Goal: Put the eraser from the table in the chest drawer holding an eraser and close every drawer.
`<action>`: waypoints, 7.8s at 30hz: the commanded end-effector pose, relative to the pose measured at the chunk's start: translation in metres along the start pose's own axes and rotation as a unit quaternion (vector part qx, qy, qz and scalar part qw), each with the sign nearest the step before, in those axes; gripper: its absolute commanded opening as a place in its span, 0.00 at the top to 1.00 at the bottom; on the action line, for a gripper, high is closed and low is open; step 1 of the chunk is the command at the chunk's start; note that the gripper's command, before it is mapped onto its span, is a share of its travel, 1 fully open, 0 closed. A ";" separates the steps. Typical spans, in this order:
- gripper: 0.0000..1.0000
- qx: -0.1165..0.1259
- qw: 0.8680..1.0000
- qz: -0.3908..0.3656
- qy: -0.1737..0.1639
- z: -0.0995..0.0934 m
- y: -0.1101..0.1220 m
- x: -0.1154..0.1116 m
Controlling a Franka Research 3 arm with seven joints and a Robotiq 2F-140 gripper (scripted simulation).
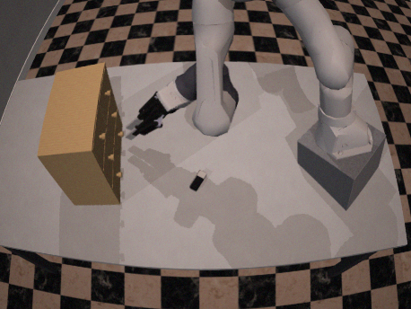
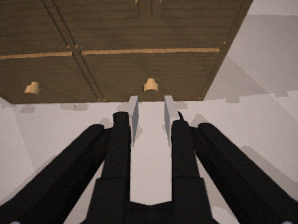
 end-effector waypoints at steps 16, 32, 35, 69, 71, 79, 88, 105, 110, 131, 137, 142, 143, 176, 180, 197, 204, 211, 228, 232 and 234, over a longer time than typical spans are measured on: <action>0.80 -0.001 1.000 -0.003 -0.004 0.019 -0.002 0.015; 0.80 -0.001 1.000 -0.003 -0.004 0.021 -0.002 0.017; 0.80 -0.001 1.000 -0.003 -0.004 0.021 -0.002 0.017; 0.92 -0.001 1.000 -0.003 -0.004 0.021 -0.002 0.017; 0.92 -0.001 1.000 -0.003 -0.004 0.021 -0.002 0.017; 0.92 -0.001 1.000 -0.003 -0.004 0.020 -0.002 0.016; 0.92 -0.001 1.000 -0.003 -0.004 0.017 -0.002 0.013; 0.92 -0.001 1.000 -0.003 -0.004 0.005 0.000 0.002; 0.92 -0.001 1.000 -0.003 -0.004 0.002 0.000 -0.001; 0.92 -0.001 1.000 -0.003 -0.004 -0.017 0.003 -0.020; 0.92 -0.001 1.000 -0.003 -0.004 -0.022 0.004 -0.025; 0.92 -0.001 1.000 -0.003 -0.004 -0.024 0.004 -0.027; 0.92 -0.001 1.000 -0.003 -0.004 -0.024 0.004 -0.027; 0.90 -0.001 1.000 -0.003 -0.004 -0.029 0.005 -0.031; 0.87 -0.001 1.000 -0.003 -0.004 -0.029 0.005 -0.031; 0.80 -0.001 1.000 -0.003 -0.004 -0.033 0.005 -0.036; 0.80 -0.001 1.000 -0.003 -0.004 -0.057 0.009 -0.058; 0.80 -0.001 1.000 -0.003 -0.004 -0.064 0.010 -0.066; 0.80 -0.001 1.000 -0.003 -0.004 -0.147 0.007 -0.044; 0.80 0.001 1.000 -0.003 0.006 -0.158 0.006 -0.043; 0.80 0.001 1.000 -0.003 0.007 -0.159 0.006 -0.043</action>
Point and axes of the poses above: the point where the finger pads meet when closed, its own z axis out along the fingers, its own y axis across the jaws, x = y × z, the point moved 8 cm from there along -z, back along the fingers, and after that the axes turned 8 degrees about z, right-handed, at the moved point
